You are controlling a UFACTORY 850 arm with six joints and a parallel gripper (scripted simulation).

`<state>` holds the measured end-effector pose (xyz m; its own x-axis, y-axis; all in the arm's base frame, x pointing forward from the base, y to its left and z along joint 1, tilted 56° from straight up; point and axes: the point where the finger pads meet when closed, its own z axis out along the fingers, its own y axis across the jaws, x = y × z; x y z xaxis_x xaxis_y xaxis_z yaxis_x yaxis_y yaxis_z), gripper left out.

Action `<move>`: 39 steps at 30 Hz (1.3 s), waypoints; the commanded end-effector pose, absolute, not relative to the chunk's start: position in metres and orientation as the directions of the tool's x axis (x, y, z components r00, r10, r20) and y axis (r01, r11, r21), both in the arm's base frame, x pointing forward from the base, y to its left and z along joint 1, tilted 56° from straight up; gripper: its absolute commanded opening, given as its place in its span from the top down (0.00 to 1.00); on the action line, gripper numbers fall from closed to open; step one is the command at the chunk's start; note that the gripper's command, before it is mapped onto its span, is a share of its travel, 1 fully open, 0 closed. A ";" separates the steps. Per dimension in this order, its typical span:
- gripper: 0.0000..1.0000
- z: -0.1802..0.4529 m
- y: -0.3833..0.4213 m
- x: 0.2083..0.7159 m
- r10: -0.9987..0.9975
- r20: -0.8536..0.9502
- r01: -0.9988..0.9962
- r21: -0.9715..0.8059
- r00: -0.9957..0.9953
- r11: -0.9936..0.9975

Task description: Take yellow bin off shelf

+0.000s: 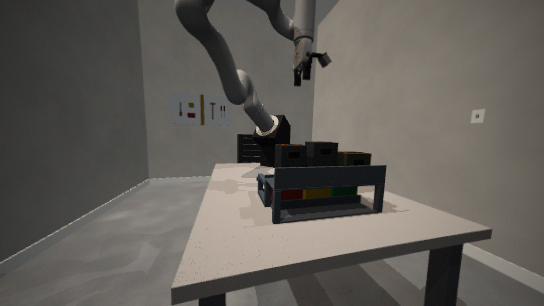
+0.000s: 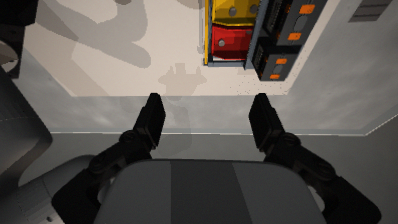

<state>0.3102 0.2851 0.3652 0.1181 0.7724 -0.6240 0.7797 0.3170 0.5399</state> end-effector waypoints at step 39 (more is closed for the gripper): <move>0.00 0.309 0.231 0.372 0.774 -0.623 0.779 0.541 0.118 0.317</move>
